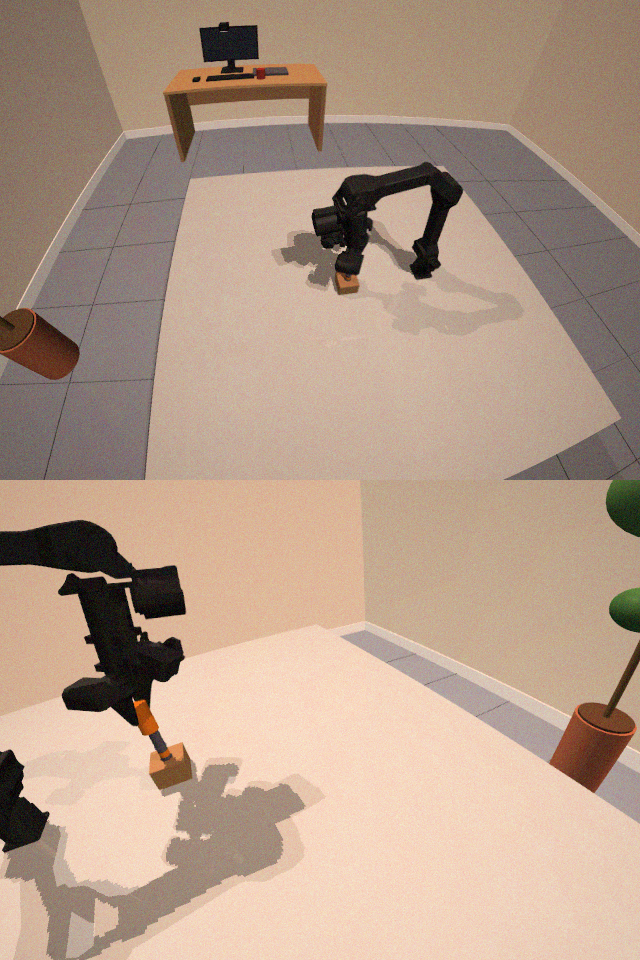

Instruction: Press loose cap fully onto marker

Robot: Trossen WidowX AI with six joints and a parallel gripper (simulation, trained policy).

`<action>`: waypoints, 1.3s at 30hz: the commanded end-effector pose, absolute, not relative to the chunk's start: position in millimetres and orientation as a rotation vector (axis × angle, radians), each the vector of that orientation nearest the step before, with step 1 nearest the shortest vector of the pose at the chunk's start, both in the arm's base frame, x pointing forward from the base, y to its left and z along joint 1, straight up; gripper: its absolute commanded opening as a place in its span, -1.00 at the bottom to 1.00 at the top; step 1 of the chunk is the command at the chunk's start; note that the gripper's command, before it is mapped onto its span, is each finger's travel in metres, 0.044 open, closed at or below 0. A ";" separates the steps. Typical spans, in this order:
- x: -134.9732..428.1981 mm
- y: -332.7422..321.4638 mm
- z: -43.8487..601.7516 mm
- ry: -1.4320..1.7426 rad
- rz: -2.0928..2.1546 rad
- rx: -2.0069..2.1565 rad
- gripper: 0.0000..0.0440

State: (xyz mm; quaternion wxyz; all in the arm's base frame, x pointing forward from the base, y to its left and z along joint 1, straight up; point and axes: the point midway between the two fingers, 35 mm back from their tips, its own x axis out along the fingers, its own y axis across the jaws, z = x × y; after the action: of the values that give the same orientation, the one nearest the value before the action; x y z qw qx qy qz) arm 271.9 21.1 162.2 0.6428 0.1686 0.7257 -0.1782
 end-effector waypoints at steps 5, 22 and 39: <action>270.2 20.5 141.2 1.693 -0.385 0.374 -1.00; 268.1 18.9 103.9 1.727 -0.333 0.316 -0.85; 265.4 15.3 97.3 1.734 -0.312 0.278 -0.75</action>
State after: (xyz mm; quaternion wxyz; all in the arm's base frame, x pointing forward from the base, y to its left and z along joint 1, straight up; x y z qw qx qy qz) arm 273.8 19.1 113.9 0.6486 0.1343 0.7381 -0.1282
